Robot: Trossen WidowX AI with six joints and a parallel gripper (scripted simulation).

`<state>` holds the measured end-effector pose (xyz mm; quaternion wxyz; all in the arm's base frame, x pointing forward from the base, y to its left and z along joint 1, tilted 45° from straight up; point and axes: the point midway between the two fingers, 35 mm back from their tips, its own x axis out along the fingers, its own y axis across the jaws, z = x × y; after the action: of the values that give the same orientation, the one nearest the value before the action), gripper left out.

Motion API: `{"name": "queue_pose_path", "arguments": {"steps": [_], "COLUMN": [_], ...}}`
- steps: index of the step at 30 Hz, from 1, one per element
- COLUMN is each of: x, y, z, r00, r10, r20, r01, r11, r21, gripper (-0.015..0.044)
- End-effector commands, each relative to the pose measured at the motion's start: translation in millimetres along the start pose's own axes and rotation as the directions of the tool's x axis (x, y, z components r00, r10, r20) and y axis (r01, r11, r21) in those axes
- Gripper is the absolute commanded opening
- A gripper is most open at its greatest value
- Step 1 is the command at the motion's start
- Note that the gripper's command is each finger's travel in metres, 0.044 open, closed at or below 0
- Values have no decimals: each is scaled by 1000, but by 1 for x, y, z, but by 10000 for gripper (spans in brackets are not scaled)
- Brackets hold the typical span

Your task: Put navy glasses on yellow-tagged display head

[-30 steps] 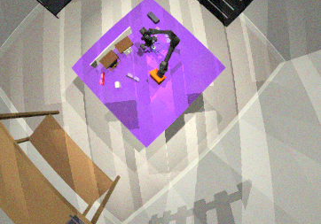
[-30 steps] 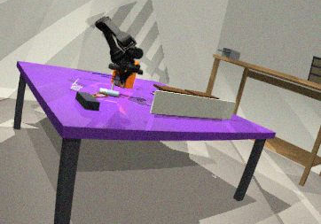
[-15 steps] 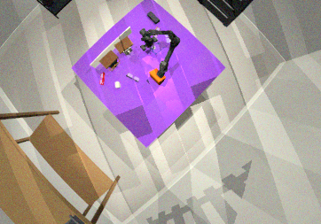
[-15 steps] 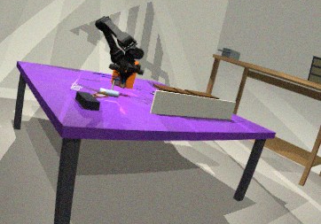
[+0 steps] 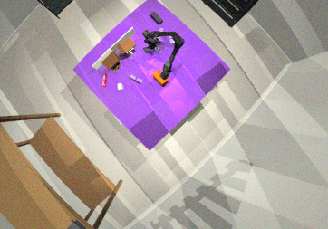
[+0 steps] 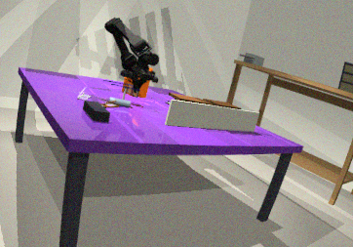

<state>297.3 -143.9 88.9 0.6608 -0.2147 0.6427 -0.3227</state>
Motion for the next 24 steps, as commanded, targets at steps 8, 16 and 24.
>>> {"name": "queue_pose_path", "arguments": {"steps": [8,16,24], "x": [0,0,0], "y": [5,7,9], "z": [-6,-10,-14], "r00": [1000,1000,1000], "r10": [-2,-2,-2], "r20": [1,1,1], "r01": [2,2,2], "r11": [1000,1000,1000], "r21": [0,0,0], "gripper": [0,0,0]}}
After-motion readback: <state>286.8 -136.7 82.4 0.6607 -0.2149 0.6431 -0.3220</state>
